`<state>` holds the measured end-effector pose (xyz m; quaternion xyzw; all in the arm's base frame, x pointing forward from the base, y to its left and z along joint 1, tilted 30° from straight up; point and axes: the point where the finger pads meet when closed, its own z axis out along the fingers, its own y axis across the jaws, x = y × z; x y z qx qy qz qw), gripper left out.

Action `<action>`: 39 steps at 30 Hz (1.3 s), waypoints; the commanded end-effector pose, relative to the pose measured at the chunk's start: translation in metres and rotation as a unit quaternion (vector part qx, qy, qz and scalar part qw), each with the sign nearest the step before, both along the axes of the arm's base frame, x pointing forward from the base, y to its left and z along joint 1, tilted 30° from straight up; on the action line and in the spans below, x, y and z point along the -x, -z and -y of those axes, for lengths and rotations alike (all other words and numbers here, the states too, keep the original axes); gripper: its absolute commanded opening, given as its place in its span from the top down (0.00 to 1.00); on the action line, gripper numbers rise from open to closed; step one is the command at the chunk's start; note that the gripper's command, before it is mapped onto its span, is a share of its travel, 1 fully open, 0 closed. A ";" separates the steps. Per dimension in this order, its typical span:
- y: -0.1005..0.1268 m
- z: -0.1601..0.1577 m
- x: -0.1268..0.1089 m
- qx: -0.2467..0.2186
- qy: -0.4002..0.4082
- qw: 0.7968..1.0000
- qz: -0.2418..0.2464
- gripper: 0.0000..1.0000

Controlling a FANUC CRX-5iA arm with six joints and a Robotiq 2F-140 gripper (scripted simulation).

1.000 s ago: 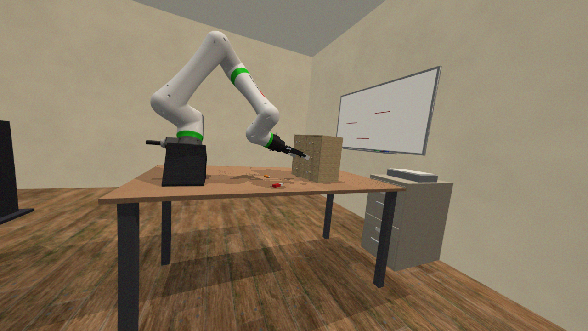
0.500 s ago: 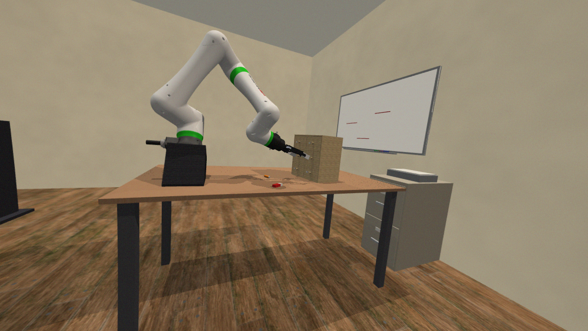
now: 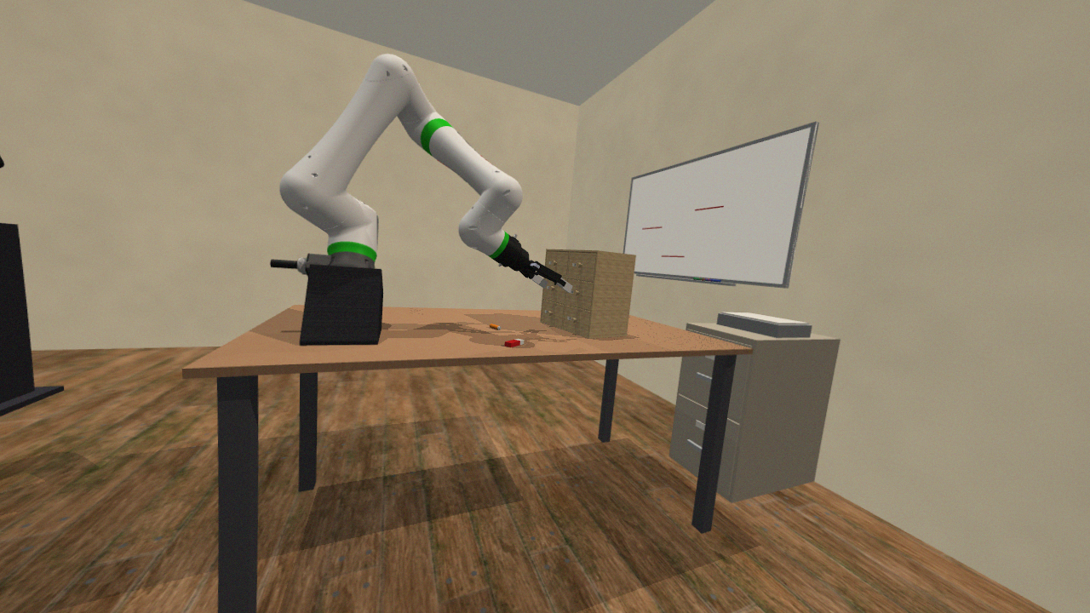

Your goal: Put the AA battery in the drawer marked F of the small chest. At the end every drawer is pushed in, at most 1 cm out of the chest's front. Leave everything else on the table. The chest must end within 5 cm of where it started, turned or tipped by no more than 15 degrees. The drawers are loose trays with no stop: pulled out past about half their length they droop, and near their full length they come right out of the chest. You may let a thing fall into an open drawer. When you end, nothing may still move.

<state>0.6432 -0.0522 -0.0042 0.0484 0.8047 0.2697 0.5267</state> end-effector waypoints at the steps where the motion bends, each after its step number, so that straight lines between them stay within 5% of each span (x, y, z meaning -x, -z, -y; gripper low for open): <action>1: -0.004 0.003 0.005 0.005 -0.017 0.999 -0.029 0.00; 24: -0.031 0.027 0.041 0.050 -0.122 0.968 -0.212 0.00; 39: -0.060 0.054 0.079 0.095 -0.229 0.883 -0.398 0.00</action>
